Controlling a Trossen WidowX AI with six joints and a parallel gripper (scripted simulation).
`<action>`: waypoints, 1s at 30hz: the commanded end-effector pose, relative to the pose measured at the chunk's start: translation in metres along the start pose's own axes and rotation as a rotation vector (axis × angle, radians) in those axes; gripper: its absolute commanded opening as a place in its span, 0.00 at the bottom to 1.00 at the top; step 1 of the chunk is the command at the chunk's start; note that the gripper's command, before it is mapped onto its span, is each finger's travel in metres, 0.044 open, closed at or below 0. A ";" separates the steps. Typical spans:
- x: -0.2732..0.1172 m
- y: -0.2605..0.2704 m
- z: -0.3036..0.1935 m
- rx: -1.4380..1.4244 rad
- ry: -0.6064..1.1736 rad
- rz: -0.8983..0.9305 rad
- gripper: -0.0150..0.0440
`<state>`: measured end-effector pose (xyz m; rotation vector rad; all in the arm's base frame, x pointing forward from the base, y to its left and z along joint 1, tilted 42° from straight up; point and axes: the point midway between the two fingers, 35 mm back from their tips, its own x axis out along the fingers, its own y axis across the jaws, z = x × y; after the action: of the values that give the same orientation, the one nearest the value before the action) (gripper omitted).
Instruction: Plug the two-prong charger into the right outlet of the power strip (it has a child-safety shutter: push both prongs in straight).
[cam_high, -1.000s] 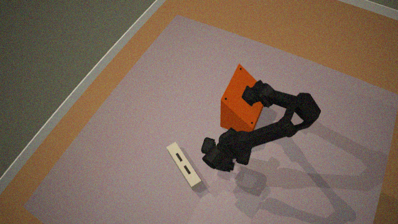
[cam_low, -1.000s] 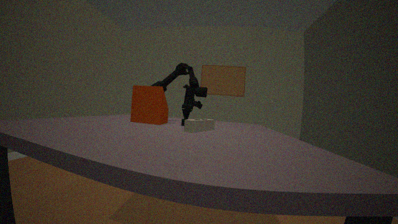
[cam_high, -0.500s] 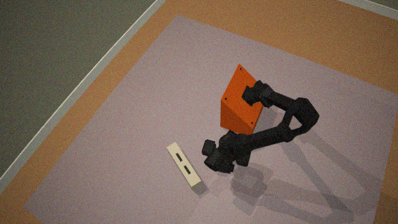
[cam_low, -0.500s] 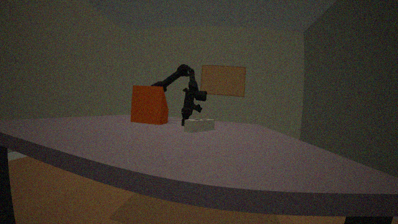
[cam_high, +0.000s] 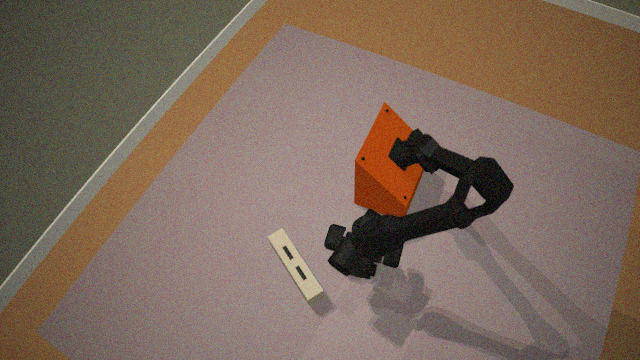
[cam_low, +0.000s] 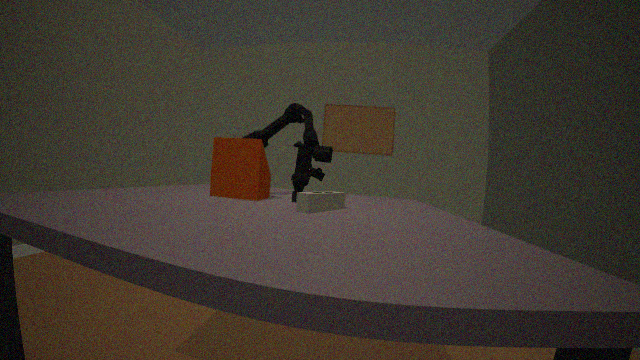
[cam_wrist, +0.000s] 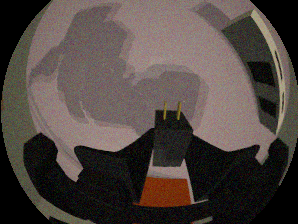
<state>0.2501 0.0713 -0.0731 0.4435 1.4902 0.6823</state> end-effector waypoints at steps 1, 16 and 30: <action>0.000 0.000 0.000 -0.002 -0.001 -0.001 0.42; -0.047 -0.002 -0.010 0.008 0.003 0.001 0.25; -0.051 -0.014 -0.016 0.087 0.003 0.005 0.25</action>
<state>0.2368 0.0290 -0.0394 0.4927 1.5138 0.6504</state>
